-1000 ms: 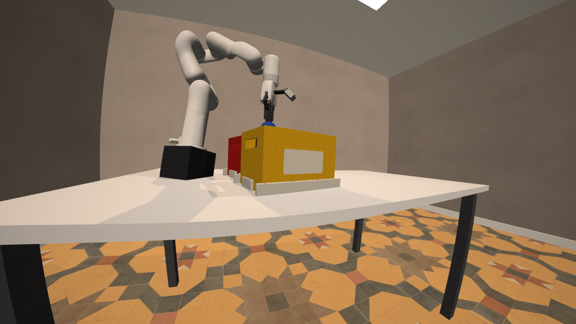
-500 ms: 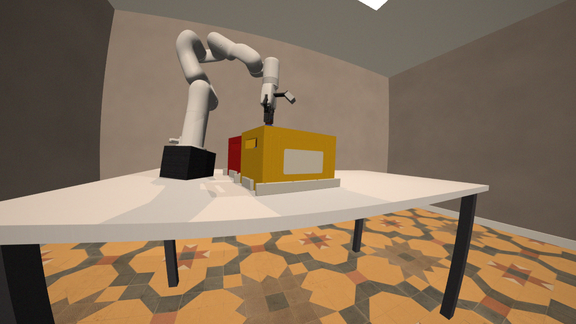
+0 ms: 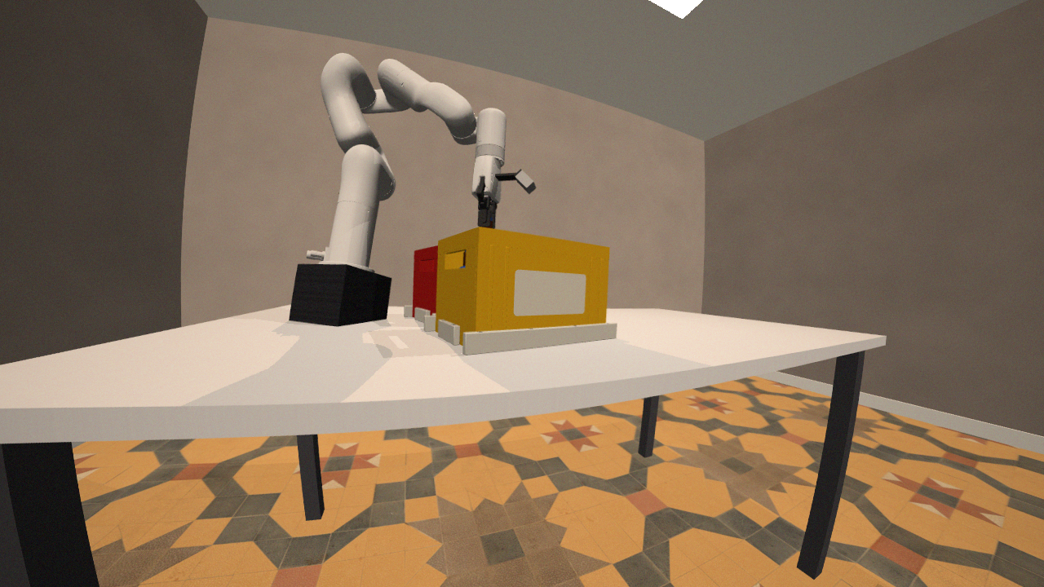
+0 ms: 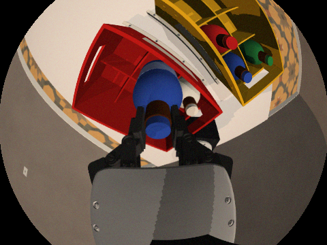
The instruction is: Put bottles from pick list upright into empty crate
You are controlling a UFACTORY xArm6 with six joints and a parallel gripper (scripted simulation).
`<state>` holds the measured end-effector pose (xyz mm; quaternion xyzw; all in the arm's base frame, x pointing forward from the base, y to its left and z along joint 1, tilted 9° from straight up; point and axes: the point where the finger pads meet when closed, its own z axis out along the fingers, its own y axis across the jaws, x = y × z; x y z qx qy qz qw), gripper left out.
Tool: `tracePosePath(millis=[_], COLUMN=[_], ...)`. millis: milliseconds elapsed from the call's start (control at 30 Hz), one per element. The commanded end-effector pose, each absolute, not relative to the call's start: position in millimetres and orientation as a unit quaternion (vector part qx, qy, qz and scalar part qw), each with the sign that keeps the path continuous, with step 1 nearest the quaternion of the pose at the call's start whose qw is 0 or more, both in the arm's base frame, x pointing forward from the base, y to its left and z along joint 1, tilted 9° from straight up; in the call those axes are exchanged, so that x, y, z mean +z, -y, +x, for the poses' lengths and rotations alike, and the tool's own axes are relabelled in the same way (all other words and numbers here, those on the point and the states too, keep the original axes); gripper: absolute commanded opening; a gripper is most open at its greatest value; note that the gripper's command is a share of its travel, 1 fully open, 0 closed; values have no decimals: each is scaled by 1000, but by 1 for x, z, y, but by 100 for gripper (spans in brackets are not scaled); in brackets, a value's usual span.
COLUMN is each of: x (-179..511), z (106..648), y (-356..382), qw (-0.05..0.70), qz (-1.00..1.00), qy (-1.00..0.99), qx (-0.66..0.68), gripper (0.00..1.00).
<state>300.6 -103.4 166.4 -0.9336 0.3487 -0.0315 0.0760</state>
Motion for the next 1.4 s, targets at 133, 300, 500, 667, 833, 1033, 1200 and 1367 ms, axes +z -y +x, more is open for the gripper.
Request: tracePosePath(millis=[133, 300, 500, 667, 833, 1033, 1200, 1367], x=[160, 157, 151, 146, 143, 137, 132, 129], z=[303, 303, 304, 304, 305, 305, 306, 306], y=[103, 103, 102, 101, 101, 100, 100, 99], qw=[76, 76, 76, 76, 76, 76, 76, 76], qz=[-934, -934, -934, -934, -934, -934, -934, -934], qy=[-349, -349, -349, -349, -349, -349, -349, -349], qx=[-34, -34, -34, -34, -34, -34, -34, -34], gripper=[0, 0, 0, 0, 0, 0, 0, 0])
